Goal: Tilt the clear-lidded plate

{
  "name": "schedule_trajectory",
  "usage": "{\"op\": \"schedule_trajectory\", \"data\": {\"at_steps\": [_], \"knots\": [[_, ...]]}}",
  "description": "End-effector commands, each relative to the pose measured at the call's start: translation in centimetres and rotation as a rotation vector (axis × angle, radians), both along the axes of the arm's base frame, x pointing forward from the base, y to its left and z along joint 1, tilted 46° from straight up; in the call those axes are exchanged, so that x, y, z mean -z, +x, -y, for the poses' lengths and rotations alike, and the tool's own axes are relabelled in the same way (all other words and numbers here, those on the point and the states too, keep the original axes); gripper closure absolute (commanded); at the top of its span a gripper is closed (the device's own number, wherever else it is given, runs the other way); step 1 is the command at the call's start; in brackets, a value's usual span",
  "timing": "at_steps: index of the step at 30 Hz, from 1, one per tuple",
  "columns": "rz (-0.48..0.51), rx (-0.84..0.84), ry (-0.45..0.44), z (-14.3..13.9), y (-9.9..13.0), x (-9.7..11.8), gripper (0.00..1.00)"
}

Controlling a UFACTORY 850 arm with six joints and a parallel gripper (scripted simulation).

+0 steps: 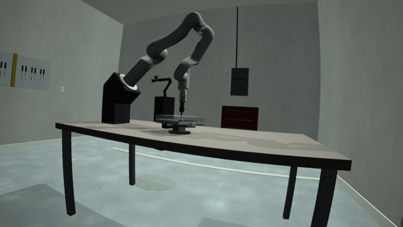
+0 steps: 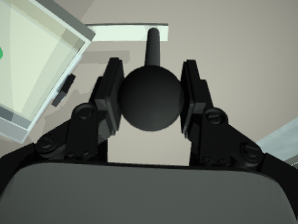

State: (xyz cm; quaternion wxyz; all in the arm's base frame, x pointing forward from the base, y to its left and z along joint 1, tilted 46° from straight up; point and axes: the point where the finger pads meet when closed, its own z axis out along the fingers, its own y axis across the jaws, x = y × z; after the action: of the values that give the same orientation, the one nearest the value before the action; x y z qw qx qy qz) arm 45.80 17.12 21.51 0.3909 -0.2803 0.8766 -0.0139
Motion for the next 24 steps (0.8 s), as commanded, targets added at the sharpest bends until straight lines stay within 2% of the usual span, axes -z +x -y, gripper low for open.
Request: {"op": "schedule_trajectory", "data": {"at_steps": [1, 24], "knots": [[-0.001, 0.0, 0.0, -0.01, -0.01, 0.02, 1.0], [-0.001, 0.0, 0.0, 0.22, -0.22, -0.33, 1.0]]}}
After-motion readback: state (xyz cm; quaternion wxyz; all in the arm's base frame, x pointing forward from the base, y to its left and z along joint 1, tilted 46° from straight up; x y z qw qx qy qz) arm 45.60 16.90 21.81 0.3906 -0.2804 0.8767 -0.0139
